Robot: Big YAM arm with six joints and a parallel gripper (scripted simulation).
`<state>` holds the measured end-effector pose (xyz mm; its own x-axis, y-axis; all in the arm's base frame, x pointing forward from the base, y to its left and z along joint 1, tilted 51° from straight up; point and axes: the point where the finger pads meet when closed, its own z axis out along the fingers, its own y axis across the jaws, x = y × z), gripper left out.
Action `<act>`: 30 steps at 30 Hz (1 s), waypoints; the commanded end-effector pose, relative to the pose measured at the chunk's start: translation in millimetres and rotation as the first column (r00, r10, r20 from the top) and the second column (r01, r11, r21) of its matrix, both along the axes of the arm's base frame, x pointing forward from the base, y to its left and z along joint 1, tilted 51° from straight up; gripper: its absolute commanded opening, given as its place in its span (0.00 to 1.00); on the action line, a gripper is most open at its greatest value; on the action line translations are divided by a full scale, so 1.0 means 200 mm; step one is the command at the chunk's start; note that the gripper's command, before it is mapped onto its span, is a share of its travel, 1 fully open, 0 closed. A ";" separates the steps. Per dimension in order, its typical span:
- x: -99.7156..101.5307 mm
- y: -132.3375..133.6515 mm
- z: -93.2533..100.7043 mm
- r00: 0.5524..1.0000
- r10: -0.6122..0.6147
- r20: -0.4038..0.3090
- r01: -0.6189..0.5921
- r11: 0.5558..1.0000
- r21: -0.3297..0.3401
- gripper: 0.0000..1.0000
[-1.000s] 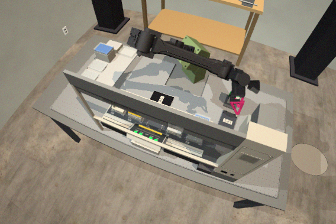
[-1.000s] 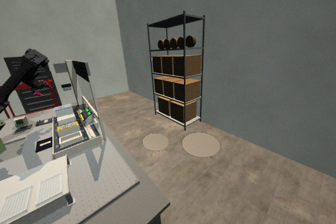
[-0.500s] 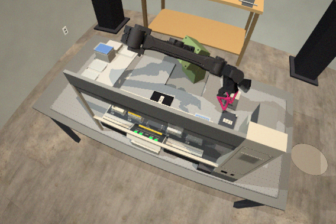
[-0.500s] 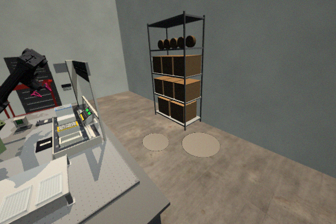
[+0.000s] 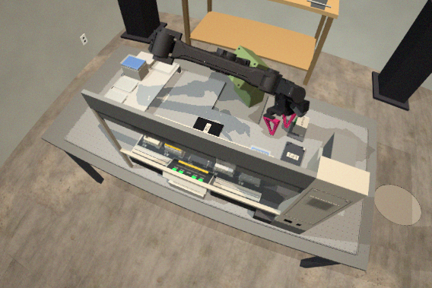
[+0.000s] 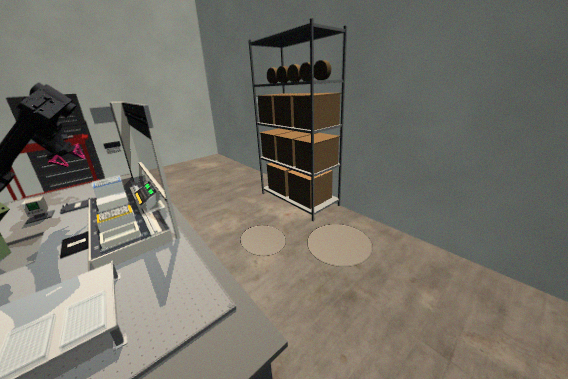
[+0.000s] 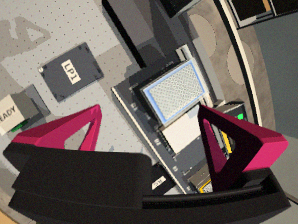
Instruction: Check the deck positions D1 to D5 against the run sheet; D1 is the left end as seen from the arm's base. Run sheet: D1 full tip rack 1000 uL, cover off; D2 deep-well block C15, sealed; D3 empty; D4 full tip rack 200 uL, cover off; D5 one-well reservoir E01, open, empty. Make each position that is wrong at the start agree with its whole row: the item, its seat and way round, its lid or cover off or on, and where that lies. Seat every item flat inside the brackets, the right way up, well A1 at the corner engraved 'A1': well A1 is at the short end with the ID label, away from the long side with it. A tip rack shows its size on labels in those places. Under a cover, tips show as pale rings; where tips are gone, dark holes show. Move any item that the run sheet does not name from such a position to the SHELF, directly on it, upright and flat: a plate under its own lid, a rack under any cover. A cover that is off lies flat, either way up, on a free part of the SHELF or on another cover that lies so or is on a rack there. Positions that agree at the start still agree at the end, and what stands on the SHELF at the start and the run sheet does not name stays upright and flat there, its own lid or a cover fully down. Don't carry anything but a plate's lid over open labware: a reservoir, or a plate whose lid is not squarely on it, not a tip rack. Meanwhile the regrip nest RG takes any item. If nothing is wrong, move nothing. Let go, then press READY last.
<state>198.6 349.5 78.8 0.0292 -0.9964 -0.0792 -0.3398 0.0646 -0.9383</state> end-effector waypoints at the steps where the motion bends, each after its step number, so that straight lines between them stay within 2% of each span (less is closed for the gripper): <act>1: 0.02 -0.08 0.05 0.991 -0.125 -0.040 0.129 0.983 0.131 1.00; 2: 0.01 -0.13 0.04 0.989 -0.139 -0.044 0.144 0.981 0.131 1.00; 4: 0.02 -0.14 0.08 0.985 -0.165 -0.054 0.172 0.969 0.177 1.00; 7: 0.01 -0.21 0.09 0.976 -0.206 -0.070 0.216 0.954 0.209 1.00; 10: 0.01 -0.24 0.07 0.973 -0.221 -0.073 0.231 0.952 0.201 1.00; 12: 0.00 -0.38 0.03 0.965 -0.250 -0.080 0.261 0.947 0.186 1.00; 14: 0.01 -0.35 0.12 0.958 -0.271 -0.099 0.288 0.920 0.265 1.00; 17: 0.01 -0.41 0.15 0.944 -0.307 -0.119 0.329 0.894 0.304 1.00; 19: -0.01 -0.55 0.10 0.933 -0.336 -0.125 0.359 0.889 0.286 1.00; 23: 0.00 -0.58 0.17 0.912 -0.378 -0.160 0.410 0.839 0.358 1.00; 24: -0.01 -0.65 0.14 0.905 -0.393 -0.162 0.425 0.837 0.345 1.00; 27: -0.01 -0.64 0.15 0.899 -0.404 -0.169 0.438 0.826 0.354 1.00; 28: -0.02 -0.72 0.12 0.892 -0.419 -0.171 0.452 0.823 0.343 1.00; 30: -0.02 -0.77 0.15 0.879 -0.437 -0.190 0.477 0.794 0.377 1.00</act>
<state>191.8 213.8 103.0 -0.3742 -0.8457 -0.3806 -0.3188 0.5027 -0.8036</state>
